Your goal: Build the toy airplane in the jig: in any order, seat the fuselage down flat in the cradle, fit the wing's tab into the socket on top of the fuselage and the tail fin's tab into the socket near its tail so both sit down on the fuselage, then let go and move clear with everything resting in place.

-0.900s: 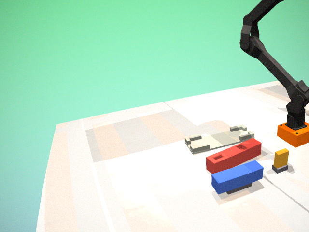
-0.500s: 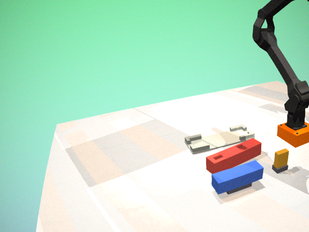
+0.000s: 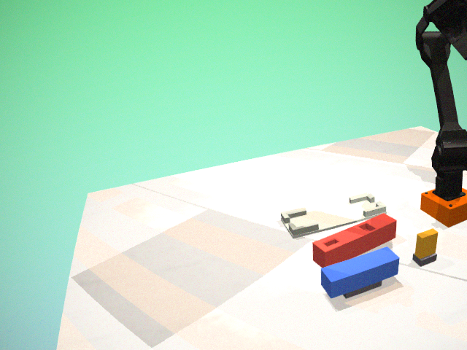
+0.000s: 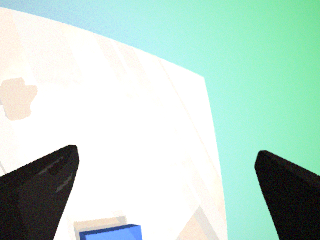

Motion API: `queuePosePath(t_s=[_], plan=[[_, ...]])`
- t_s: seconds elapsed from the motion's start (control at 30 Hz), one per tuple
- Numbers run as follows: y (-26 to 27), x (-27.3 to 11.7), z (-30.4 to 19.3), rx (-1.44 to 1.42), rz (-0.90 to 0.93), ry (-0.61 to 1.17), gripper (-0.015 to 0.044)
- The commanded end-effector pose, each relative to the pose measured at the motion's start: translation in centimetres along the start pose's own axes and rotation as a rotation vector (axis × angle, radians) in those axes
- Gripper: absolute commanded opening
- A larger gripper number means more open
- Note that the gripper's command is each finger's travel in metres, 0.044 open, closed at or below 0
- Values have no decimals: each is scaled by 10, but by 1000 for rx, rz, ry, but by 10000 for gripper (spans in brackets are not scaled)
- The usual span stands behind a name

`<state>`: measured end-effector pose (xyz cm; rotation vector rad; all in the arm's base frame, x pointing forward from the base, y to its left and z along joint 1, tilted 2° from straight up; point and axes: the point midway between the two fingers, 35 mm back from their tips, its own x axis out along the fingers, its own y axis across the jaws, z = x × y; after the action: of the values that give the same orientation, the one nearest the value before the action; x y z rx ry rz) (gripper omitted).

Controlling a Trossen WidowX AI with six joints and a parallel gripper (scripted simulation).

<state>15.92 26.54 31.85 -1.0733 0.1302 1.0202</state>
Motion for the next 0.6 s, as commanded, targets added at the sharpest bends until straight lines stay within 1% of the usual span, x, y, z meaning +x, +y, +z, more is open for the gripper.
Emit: queuePosePath(t_s=[0.0, 0.13, 0.3, 0.43, 0.57], plan=[[-4, 21, -38, 88, 21, 146, 440], [-8, 40, -79, 238, 50, 294, 440], [-9, 58, -164, 567, 88, 573, 440], [-2, 56, -230, 863, 103, 785, 440], [13, 42, -290, 1183, 107, 987, 440]])
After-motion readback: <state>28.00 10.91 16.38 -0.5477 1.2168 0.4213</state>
